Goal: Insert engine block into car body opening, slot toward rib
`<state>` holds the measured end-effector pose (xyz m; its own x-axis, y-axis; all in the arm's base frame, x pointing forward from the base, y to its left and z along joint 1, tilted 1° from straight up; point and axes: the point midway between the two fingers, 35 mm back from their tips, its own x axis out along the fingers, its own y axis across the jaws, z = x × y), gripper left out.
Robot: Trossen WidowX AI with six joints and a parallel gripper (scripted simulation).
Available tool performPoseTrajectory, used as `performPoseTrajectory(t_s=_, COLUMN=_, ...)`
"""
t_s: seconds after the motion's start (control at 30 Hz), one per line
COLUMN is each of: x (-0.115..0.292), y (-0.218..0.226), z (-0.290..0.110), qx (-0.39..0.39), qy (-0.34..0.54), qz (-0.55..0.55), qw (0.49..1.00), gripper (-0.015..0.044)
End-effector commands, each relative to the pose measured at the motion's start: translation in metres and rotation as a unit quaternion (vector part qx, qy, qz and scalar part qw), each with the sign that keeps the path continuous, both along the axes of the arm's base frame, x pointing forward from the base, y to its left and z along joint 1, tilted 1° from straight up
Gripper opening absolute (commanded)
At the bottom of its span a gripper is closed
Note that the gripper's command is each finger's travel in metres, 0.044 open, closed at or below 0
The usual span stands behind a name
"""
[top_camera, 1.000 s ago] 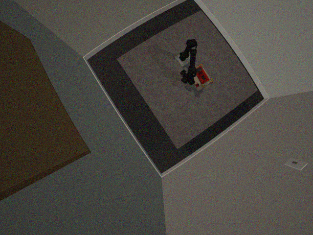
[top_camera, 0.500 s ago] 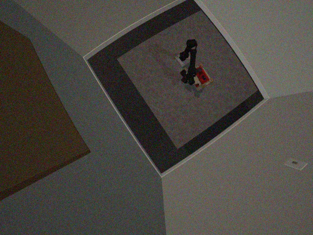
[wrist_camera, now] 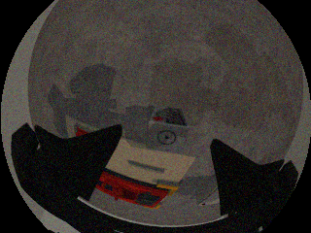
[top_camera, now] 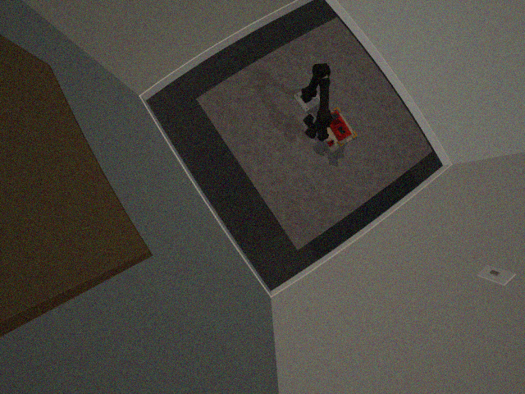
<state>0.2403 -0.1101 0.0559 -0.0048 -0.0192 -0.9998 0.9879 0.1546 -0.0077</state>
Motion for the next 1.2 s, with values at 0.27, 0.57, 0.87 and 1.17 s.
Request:
performPoseTrajectory(t_s=0.27, x=0.000, y=0.000, z=0.006, qx=-0.001, qy=-0.002, qz=0.000, qw=1.000, gripper=0.0440)
performPoseTrajectory(t_s=0.57, x=0.001, y=0.000, z=0.016, qx=-0.001, qy=-0.003, qz=0.000, qw=1.000, gripper=0.0440)
performPoseTrajectory(t_s=0.87, x=0.002, y=0.000, z=0.037, qx=-0.001, qy=-0.005, qz=0.001, qw=1.000, gripper=0.0440)
performPoseTrajectory(t_s=1.17, x=0.002, y=0.000, z=0.019, qx=-0.001, qy=-0.005, qz=0.001, qw=1.000, gripper=0.0440)
